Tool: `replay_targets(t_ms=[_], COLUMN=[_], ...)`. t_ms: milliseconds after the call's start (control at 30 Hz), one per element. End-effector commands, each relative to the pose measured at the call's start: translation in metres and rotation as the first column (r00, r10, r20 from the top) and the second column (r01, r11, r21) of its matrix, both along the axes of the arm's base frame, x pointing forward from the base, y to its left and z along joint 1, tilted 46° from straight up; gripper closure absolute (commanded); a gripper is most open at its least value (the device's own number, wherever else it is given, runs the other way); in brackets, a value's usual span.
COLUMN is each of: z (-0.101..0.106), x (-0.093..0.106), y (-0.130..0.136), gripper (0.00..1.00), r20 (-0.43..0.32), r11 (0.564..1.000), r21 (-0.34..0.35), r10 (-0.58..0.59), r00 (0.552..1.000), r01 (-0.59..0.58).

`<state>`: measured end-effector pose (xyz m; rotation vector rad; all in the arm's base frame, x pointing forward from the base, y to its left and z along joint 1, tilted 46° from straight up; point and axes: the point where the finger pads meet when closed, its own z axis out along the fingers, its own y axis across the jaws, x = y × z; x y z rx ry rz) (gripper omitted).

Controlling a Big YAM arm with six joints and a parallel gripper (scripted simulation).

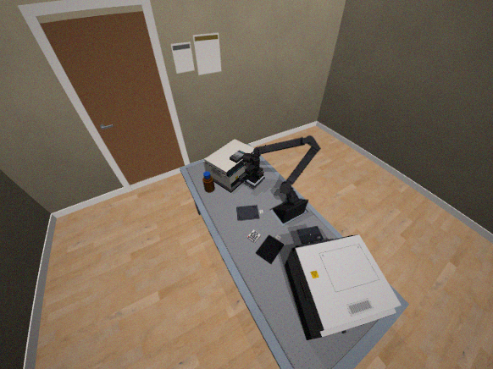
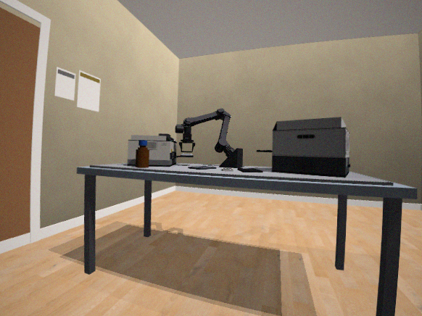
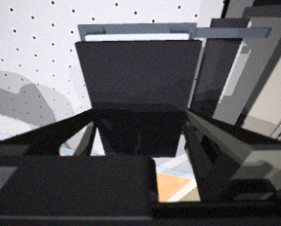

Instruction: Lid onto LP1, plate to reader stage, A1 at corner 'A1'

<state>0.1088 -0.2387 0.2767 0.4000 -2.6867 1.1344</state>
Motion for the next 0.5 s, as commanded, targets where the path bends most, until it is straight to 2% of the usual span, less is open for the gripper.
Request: replay_targets(t_ms=[0, 100, 467], z=[0.021, 0.016, 0.026], x=[0.005, 0.002, 0.005], y=[0.001, 0.003, 0.006], gripper=[0.15, 0.15, 0.15], r20=[0.031, 0.022, 0.039], r11=[1.0, 1.0, 1.0], r21=[-0.023, -0.013, -0.026], r10=[0.003, -0.008, 0.0], r00=[1.0, 1.0, 0.999], r01=[-0.003, 0.008, 0.001])
